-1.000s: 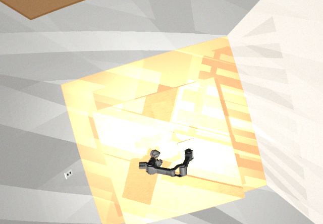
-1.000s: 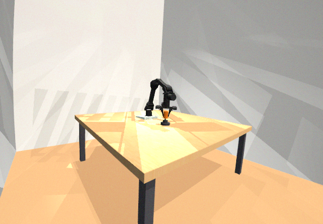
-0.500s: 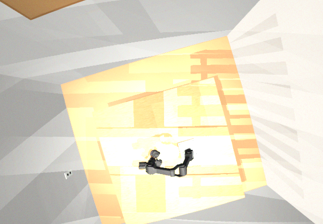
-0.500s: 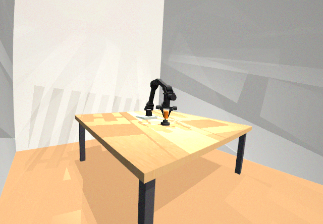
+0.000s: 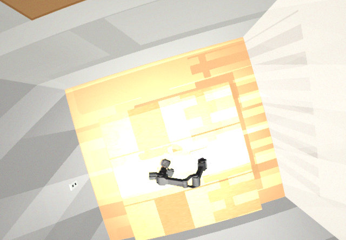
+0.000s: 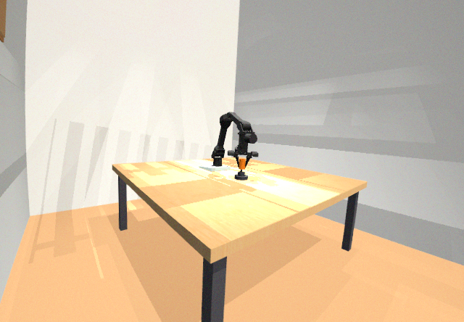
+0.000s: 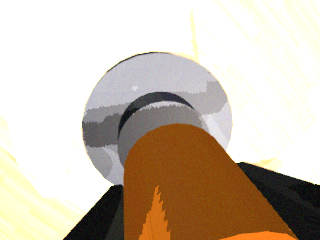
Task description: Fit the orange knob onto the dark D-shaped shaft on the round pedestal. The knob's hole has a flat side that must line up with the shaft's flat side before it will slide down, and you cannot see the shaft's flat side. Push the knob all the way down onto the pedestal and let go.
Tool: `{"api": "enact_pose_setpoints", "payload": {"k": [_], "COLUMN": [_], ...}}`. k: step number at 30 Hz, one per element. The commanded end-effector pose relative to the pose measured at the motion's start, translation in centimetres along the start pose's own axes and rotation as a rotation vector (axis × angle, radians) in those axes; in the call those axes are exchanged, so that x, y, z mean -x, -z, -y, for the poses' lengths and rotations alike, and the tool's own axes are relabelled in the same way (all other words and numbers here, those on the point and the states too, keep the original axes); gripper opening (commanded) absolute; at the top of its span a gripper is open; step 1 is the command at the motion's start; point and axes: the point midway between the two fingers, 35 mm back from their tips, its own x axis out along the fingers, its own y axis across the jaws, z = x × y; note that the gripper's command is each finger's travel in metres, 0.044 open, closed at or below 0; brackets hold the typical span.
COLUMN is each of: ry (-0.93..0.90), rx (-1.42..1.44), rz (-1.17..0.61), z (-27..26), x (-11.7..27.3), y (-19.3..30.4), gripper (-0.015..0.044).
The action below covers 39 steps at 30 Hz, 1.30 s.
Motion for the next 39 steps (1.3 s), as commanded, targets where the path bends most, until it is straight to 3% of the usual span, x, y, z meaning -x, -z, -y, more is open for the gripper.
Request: {"api": "enact_pose_setpoints", "payload": {"k": [1,39], "ry": [-0.002,-0.002], "rx": [0.097,0.1], "rz": [-0.003,-0.004], "z": [-0.19,0.08], "x": [0.14,-0.33], "y": [-0.28,0.32], "gripper": [0.0,0.0]}}
